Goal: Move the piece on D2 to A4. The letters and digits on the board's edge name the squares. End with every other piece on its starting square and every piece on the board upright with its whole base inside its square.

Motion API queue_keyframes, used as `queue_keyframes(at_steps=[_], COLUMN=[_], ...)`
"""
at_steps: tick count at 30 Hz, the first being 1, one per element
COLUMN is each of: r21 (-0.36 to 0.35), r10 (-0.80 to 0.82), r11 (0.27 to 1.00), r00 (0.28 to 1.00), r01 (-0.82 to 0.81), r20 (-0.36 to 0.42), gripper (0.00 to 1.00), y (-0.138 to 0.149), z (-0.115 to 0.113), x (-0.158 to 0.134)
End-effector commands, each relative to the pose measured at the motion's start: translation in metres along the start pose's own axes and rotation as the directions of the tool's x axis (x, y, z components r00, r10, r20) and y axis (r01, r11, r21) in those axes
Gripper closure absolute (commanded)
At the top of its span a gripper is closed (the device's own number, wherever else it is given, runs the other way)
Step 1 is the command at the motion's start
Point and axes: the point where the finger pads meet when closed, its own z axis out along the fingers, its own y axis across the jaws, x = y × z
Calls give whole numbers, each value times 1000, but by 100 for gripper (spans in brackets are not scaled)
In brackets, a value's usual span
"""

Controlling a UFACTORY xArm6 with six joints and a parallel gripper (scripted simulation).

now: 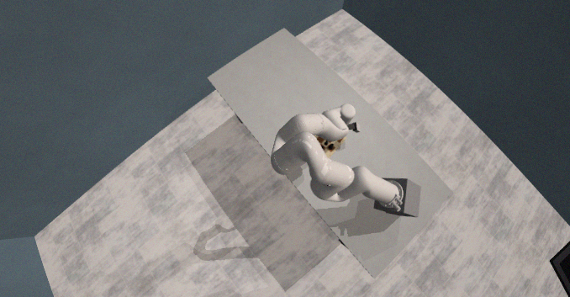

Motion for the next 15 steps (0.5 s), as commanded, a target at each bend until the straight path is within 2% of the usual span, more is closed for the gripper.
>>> queue_keyframes(at_steps=[1,15], r21=[4,4], r10=[-1,-1], r11=[1000,1000], r00=[1000,1000], r01=[1,1], r20=[1,1], gripper=[100,100], y=[-2,-2], z=[5,12], x=[0,0])
